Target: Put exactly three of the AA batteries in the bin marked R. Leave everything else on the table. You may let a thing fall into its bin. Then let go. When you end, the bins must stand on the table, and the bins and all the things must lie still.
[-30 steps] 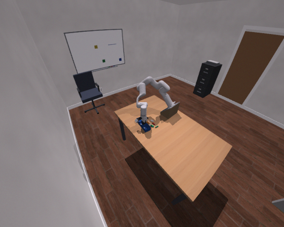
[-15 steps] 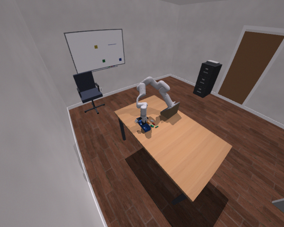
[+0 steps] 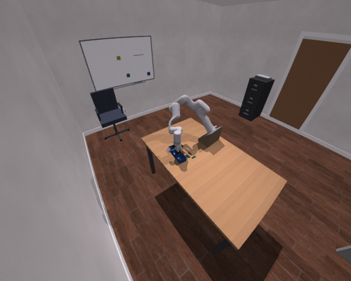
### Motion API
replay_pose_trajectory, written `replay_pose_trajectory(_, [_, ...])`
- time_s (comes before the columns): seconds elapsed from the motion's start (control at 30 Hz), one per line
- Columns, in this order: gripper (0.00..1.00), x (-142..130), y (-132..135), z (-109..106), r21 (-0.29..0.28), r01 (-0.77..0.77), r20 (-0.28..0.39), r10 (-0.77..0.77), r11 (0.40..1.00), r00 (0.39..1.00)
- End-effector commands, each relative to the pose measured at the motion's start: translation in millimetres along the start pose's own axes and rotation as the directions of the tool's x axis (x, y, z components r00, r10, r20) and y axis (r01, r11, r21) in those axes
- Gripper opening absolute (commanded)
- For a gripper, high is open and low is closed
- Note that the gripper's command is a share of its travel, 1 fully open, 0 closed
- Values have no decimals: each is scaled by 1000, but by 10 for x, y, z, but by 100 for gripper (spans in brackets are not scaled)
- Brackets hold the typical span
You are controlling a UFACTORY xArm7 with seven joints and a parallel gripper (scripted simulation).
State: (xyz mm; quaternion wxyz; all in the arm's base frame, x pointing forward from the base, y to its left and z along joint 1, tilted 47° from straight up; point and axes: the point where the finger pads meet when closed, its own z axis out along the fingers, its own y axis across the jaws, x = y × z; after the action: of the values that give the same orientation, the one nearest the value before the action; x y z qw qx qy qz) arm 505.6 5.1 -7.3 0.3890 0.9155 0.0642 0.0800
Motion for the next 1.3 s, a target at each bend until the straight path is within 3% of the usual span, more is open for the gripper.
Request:
replay_pose_trajectory(0.0, [7,14,-12,-21,3,0,-4,0,1000,1000])
replay_pose_trajectory(0.53, [7,14,-12,-21,3,0,-4,0,1000,1000])
replay_pose_trajectory(1.27, [7,13,-11,-287,3,0,-4,0,1000,1000])
